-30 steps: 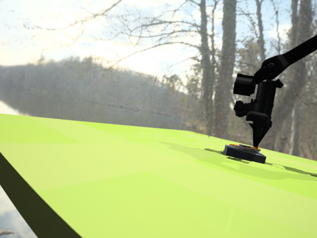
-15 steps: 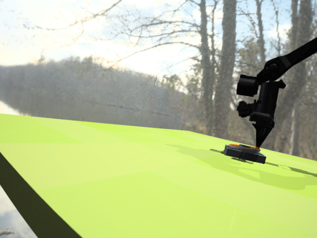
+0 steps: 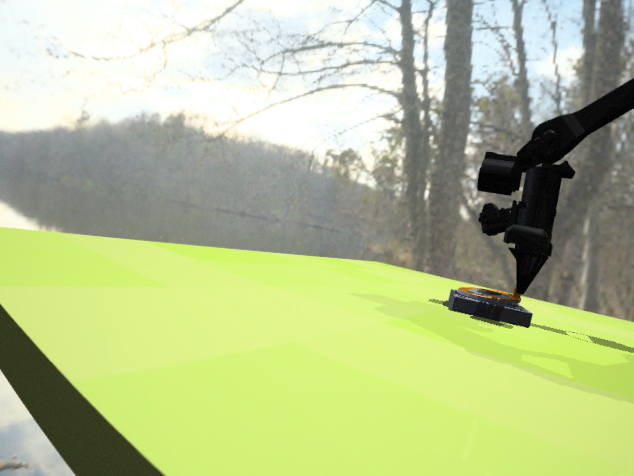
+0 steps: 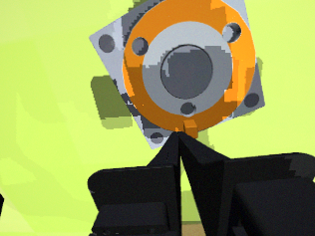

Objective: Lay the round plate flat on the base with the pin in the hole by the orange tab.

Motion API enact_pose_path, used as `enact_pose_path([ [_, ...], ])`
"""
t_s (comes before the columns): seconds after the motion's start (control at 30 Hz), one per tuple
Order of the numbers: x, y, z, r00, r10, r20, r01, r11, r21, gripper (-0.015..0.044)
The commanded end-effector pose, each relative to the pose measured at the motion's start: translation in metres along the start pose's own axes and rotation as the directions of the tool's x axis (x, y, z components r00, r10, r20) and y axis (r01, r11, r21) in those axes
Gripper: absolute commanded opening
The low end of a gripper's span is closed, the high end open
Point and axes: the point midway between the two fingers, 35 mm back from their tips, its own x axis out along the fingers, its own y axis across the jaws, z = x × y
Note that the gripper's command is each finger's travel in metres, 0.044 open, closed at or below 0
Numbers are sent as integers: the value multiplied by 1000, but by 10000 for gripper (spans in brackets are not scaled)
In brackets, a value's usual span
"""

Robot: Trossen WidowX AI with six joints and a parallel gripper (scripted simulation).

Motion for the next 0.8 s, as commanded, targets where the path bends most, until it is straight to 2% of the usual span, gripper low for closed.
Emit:
enact_pose_path([
  [0.0, 1, -6, -2, 1000, -8, -3, 8, 1000, 0, 0],
  [0.5, 1, -15, -2, 1000, -8, -3, 8, 1000, 0, 0],
  [0.77, -38, -13, -3, 1000, -8, -3, 8, 1000, 0, 0],
])
